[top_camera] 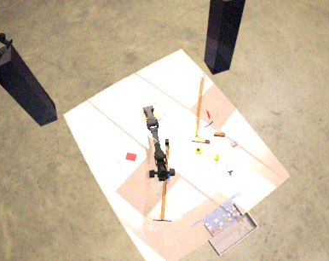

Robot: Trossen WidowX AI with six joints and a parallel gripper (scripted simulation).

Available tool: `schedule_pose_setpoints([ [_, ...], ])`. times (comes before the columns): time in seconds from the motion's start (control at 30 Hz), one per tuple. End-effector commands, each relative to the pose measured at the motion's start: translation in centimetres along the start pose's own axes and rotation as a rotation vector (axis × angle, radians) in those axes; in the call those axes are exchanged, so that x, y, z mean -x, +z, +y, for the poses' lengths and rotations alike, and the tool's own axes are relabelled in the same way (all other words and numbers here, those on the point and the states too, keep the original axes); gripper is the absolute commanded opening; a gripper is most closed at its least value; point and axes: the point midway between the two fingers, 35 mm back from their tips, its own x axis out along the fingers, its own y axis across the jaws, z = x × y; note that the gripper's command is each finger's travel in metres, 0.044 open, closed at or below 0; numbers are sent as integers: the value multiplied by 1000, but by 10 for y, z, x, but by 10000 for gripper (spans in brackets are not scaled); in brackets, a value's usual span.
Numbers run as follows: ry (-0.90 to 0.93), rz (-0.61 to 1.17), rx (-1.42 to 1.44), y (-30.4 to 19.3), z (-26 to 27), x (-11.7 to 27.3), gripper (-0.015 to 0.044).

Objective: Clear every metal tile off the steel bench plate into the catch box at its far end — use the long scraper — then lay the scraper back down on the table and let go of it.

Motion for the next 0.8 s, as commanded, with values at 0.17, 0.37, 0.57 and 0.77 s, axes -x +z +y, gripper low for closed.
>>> schedule_pose_setpoints([
  [0.17,2,13,1,-3,13,-7,0],
  [0.37,3,13,0,-2,18,-7,0],
  [0.57,3,13,0,-2,21,-8,0],
  [0.77,3,-15,-1,11,16,15,0],
])
